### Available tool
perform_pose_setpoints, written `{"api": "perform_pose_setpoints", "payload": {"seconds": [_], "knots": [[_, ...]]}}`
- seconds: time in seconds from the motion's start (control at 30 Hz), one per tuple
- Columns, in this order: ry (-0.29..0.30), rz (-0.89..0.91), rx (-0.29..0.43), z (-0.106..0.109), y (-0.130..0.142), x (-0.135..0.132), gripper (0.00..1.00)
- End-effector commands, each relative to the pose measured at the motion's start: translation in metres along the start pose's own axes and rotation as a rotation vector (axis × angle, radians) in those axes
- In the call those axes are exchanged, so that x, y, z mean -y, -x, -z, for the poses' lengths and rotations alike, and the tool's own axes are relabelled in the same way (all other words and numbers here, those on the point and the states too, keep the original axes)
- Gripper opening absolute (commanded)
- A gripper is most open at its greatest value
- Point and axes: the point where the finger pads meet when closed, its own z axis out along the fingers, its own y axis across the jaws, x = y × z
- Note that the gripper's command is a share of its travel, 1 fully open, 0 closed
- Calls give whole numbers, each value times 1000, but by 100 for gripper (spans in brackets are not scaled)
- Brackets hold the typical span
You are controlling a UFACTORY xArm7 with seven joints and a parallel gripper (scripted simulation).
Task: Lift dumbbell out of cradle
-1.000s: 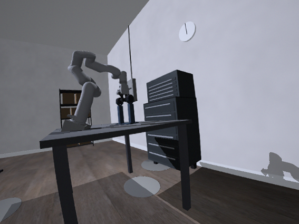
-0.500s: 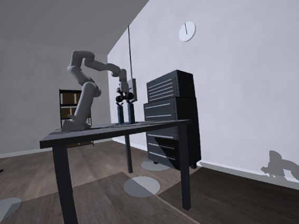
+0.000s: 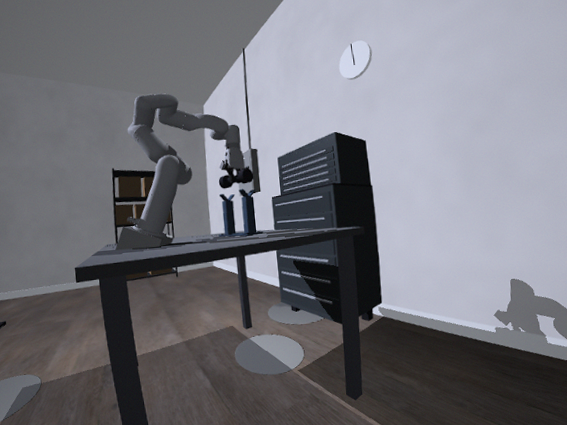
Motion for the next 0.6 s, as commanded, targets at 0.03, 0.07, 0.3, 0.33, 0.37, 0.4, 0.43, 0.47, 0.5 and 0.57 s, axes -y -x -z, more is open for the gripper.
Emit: {"api": "perform_pose_setpoints", "payload": {"seconds": [0.03,0.07,0.3,0.33,0.37,0.4,0.43,0.47,0.5,0.57], "knots": [[4,1,0,14,0,-1,0],[4,1,0,17,0,-1,0],[4,0,0,29,0,-1,0],[4,0,0,31,0,-1,0],[4,0,0,33,0,-1,0],[4,0,1,35,0,0,0],[4,0,1,36,0,0,0],[4,-1,1,38,0,0,0],[4,-1,1,40,1,0,0],[4,-1,1,43,1,0,0]]}}
